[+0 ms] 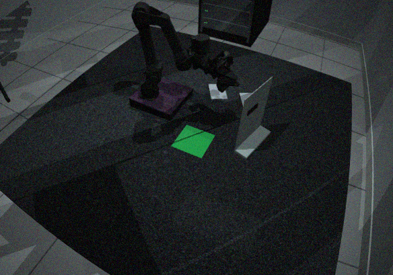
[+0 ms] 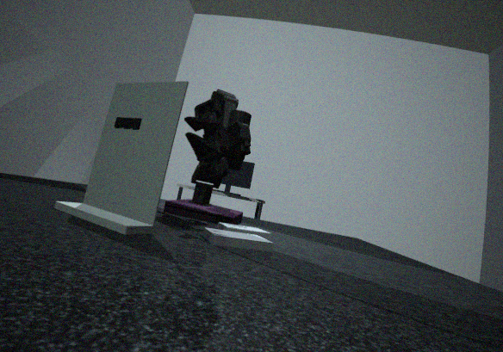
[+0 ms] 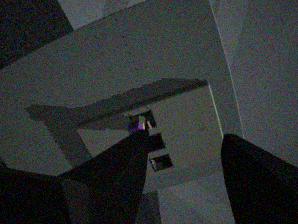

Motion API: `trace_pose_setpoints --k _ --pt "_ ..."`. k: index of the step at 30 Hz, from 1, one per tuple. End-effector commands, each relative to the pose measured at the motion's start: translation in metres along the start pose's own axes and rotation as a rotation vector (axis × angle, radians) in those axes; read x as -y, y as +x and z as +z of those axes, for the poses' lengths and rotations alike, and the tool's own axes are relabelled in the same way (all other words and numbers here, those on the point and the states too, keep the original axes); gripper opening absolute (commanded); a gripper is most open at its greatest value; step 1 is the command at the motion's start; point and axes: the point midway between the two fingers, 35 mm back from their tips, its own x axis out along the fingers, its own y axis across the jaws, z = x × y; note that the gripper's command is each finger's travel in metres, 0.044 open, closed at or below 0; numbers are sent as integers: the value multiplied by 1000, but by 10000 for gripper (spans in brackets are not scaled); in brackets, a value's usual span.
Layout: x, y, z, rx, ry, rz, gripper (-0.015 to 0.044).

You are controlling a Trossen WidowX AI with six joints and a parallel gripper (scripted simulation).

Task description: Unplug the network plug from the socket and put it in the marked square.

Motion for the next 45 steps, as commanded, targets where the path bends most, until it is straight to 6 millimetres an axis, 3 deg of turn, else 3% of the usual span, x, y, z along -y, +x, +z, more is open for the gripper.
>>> trace_pose_setpoints --k 1,9,18,32,45 --pt "-12 -13 -14 -59 -147 -10 156" --pt "-23 -39 -37 -158 -388 -16 156" --pt "-23 -39 -38 -160 -393 -15 156" --pt "-25 17 -32 -158 -392 -21 156" --pt "-26 34 -29 -158 -391 -22 156"
